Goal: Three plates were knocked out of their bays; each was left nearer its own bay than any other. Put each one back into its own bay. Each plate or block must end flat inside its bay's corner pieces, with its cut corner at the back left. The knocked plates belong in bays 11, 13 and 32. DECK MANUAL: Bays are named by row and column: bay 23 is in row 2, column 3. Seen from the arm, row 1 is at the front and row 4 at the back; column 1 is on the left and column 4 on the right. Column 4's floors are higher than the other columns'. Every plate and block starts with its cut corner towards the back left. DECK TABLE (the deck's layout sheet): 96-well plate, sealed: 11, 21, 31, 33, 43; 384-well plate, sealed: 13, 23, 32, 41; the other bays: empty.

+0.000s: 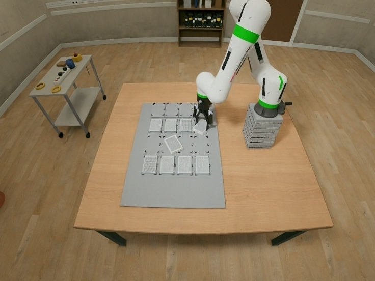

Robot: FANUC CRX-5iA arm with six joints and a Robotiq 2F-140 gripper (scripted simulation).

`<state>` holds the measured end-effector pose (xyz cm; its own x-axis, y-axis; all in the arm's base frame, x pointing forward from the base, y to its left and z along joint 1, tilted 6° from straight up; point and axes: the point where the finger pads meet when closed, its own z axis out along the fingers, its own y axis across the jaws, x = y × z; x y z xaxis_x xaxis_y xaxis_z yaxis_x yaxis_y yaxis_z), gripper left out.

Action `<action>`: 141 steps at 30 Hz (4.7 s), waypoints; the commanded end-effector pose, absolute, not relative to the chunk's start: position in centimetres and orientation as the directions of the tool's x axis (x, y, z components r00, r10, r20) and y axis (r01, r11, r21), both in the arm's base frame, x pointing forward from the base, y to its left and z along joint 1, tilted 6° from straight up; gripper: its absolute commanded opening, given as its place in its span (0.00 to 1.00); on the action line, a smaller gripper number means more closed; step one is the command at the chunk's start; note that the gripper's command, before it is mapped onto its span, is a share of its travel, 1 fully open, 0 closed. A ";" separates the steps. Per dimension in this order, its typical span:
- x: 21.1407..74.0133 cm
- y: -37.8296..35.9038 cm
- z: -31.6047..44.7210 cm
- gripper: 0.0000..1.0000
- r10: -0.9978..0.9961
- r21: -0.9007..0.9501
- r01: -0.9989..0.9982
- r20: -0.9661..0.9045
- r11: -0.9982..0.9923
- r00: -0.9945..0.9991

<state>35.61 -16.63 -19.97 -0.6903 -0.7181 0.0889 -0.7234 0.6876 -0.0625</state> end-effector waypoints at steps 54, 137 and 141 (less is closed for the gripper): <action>35.7 -16.6 -19.9 0.10 -0.718 -0.064 -0.724 0.088 0.687 -0.690; 36.8 -17.1 -15.8 0.10 -0.917 -0.028 -0.923 0.105 0.384 -0.385; 36.8 -17.1 -15.8 0.10 -0.951 -0.017 -0.957 0.107 0.291 -0.291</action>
